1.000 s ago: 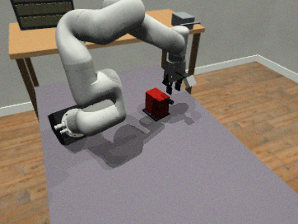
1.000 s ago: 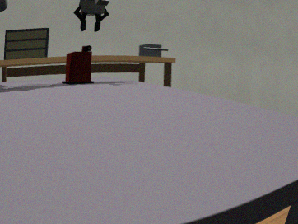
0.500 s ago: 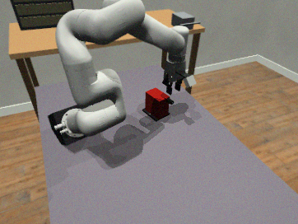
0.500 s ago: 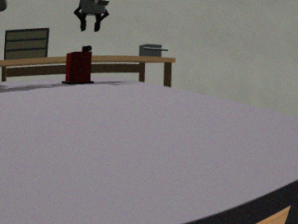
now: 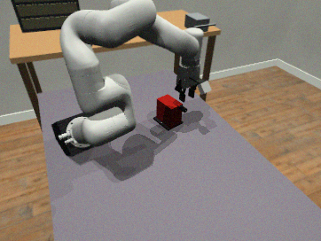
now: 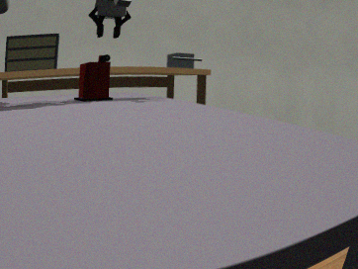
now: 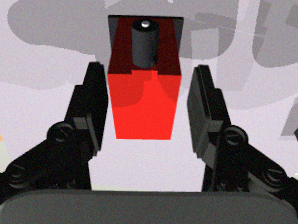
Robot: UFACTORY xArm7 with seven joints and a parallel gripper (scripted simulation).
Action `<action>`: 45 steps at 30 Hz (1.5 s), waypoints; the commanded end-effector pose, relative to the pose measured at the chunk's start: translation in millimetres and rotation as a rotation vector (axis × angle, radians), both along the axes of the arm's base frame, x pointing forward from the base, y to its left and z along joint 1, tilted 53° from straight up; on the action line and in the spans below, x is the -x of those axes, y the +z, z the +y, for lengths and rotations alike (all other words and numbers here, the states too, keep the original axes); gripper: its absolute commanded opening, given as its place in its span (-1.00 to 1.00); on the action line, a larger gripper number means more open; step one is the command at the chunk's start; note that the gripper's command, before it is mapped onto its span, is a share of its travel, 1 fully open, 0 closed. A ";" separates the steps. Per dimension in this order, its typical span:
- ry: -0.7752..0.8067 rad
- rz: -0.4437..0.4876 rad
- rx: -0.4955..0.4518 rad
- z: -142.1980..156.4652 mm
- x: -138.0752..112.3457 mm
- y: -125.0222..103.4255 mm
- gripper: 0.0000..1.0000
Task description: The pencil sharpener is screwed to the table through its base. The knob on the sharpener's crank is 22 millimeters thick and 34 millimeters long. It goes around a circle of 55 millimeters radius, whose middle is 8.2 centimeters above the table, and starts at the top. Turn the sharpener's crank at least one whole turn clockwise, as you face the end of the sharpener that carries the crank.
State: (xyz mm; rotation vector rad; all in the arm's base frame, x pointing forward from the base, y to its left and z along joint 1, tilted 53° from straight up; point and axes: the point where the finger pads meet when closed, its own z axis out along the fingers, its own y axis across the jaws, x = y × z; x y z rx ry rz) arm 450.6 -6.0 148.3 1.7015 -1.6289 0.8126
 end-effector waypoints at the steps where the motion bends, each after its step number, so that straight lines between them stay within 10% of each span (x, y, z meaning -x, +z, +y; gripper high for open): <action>1: 0.004 -0.002 -0.001 0.9 -1.1 0.2 0.09; 45: 0.003 -0.003 0.001 -34.1 -2.7 -26.1 0.09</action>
